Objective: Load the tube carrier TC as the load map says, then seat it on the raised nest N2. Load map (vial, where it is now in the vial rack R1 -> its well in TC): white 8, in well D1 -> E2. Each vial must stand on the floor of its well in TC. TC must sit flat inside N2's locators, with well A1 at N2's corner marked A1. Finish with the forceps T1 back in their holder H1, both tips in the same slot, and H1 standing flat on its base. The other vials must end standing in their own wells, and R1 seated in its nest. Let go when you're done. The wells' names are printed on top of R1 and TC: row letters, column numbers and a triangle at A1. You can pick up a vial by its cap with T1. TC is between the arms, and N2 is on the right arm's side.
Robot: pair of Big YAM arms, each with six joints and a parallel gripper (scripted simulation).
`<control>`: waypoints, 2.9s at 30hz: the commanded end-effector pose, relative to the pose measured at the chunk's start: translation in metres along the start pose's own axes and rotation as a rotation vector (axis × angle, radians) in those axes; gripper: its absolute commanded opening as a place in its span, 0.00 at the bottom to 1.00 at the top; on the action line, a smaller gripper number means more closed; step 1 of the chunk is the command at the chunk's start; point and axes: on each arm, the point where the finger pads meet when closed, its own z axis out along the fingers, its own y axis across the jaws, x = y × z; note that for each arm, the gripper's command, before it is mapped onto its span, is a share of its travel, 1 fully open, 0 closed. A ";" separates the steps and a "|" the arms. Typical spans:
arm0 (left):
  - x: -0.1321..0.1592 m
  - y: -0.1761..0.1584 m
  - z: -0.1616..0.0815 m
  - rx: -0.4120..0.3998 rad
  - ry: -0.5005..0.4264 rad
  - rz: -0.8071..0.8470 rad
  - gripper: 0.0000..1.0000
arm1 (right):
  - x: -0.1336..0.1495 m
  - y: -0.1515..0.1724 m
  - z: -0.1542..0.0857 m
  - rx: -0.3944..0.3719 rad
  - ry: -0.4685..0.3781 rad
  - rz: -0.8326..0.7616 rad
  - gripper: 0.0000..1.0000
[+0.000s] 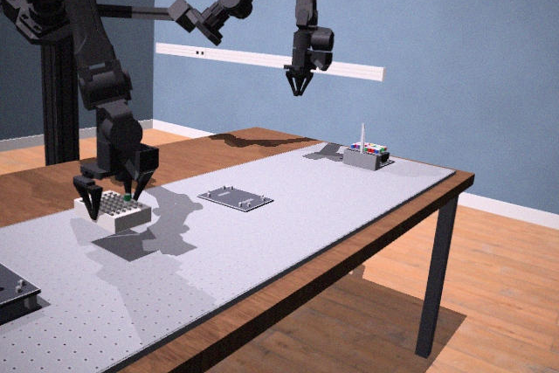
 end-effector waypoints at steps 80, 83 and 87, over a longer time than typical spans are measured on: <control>-0.005 0.003 -0.001 -0.005 -0.010 -0.014 0.24 | -0.034 -0.141 -0.022 0.031 -0.050 -0.008 0.00; -0.005 0.003 -0.001 -0.005 -0.010 -0.014 0.24 | -0.032 -0.144 -0.019 0.027 -0.044 -0.009 0.00; -0.005 0.003 -0.001 -0.005 -0.010 -0.014 0.24 | -0.030 -0.147 -0.014 0.022 -0.035 -0.010 0.00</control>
